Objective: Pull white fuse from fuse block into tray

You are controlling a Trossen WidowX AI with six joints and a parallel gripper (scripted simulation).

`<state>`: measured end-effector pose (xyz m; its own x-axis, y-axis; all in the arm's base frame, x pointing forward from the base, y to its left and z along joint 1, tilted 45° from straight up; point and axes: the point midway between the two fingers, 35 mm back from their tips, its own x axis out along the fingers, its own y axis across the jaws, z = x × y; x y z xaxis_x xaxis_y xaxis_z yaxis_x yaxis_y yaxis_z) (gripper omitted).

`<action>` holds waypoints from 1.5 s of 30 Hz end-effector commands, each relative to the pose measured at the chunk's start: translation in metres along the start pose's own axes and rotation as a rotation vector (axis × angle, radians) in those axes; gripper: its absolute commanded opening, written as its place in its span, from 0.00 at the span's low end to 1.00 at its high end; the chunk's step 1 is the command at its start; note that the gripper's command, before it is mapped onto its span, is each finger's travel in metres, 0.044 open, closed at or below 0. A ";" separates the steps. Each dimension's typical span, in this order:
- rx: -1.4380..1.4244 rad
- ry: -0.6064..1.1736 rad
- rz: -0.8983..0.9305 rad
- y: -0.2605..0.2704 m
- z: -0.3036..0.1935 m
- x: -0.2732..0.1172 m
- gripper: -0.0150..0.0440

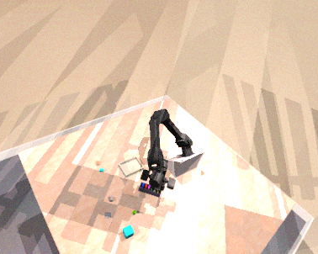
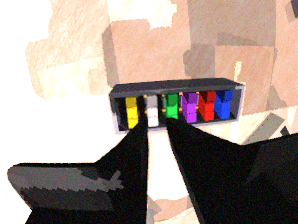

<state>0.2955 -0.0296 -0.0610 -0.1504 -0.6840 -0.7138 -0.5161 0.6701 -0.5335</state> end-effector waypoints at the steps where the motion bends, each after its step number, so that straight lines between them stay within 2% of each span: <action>1: -0.007 0.004 -0.004 0.001 -0.001 0.005 0.37; 43: -0.007 0.005 -0.005 0.000 -0.003 0.035 0.37; 45: -0.002 0.005 -0.002 0.000 -0.003 0.033 0.35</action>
<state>0.2878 -0.0534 -0.0834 -0.1537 -0.6865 -0.7107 -0.5187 0.6682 -0.5333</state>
